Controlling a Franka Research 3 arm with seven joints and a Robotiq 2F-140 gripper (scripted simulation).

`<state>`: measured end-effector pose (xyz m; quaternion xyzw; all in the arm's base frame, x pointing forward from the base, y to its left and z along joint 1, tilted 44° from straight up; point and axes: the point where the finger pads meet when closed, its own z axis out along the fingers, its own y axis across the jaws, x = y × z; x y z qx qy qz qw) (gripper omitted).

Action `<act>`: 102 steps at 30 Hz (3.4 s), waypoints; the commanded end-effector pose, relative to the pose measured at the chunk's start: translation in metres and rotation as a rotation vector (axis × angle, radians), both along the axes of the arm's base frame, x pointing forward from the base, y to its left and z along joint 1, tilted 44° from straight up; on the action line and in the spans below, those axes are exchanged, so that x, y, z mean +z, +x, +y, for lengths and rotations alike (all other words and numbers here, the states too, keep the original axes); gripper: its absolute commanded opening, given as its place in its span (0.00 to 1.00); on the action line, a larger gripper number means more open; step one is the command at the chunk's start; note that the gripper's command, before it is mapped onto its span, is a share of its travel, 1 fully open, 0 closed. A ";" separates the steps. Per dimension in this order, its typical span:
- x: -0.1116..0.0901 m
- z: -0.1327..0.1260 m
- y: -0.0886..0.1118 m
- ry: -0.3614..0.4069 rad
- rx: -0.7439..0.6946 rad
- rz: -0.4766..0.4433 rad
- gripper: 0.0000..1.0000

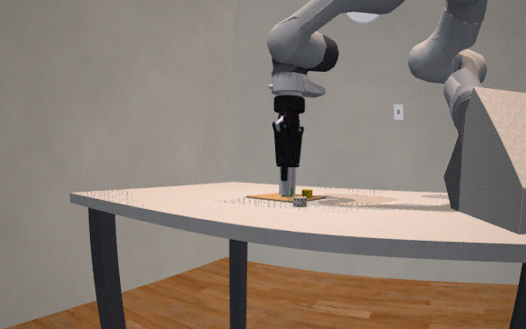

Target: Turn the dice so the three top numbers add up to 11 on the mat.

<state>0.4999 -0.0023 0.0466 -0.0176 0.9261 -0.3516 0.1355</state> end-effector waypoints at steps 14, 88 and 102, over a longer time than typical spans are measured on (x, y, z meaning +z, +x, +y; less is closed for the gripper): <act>0.000 -0.001 0.001 -0.002 0.004 0.001 0.12; 0.064 0.058 -0.023 -0.002 0.004 0.001 1.00; 0.052 0.058 -0.028 -0.082 0.195 0.191 1.00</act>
